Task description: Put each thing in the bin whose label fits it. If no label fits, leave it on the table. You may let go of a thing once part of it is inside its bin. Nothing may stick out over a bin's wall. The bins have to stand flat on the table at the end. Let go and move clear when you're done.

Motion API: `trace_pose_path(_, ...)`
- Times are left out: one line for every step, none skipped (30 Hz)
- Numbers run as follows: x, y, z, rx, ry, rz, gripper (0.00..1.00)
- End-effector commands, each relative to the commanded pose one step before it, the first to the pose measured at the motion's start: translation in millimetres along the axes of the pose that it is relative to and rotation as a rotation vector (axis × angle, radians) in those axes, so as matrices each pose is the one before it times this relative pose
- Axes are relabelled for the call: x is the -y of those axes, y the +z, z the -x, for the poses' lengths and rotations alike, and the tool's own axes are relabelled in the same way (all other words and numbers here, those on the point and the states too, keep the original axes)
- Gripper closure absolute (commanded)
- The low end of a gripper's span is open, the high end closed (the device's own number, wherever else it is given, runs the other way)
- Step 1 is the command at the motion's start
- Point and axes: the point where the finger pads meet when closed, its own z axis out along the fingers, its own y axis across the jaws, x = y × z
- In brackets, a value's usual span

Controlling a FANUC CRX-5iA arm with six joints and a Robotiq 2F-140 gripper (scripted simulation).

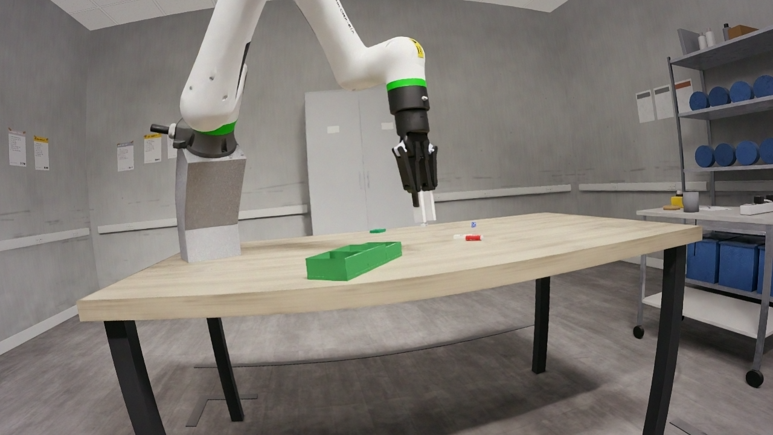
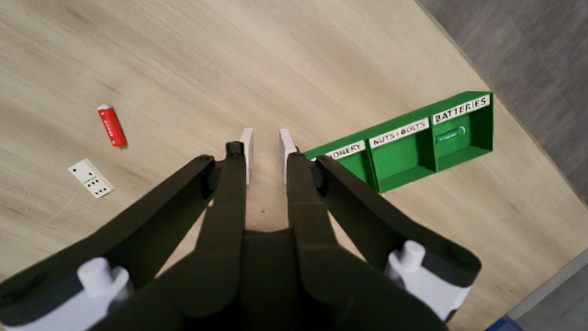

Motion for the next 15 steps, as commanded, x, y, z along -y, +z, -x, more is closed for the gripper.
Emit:
trace_pose_path(24.84, 2.06, -1.68, 0.04024, -0.15002, 0.02274, 0.74)
trace_pose_path(8.24, -0.25, -1.21, 0.00410, -0.01521, 0.00233, 0.74)
trace_pose_path(8.22, -0.27, -1.33, 0.00000, 0.00000, 0.00000, 0.74)
trace_pose_path(8.22, -0.27, -1.33, 0.00000, 0.00000, 0.00000, 0.74)
trace_pose_path(8.22, -0.27, -1.33, 0.00000, 0.00000, 0.00000, 0.74)
trace_pose_path(8.22, -0.27, -1.33, 0.00000, 0.00000, 0.00000, 0.74)
trace_pose_path(8.22, -0.27, -1.33, 0.00000, 0.00000, 0.00000, 0.74)
trace_pose_path(8.22, -0.27, -1.33, 0.00000, 0.00000, 0.00000, 0.74)
trace_pose_path(8.22, -0.27, -1.33, 0.00000, 0.00000, 0.00000, 0.74)
trace_pose_path(8.22, -0.27, -1.33, 0.00000, 0.00000, 0.00000, 0.74)
trace_pose_path(8.22, -0.27, -1.33, 0.00000, 0.00000, 0.00000, 0.74)
trace_pose_path(8.22, -0.27, -1.33, 0.00000, 0.00000, 0.00000, 0.74)
trace_pose_path(8.22, -0.27, -1.33, 0.00000, 0.00000, 0.00000, 0.74)
trace_pose_path(8.22, -0.27, -1.33, 0.00000, 0.00000, 0.00000, 0.74)
trace_pose_path(8.22, -0.27, -1.33, 0.00000, 0.00000, 0.00000, 0.74)
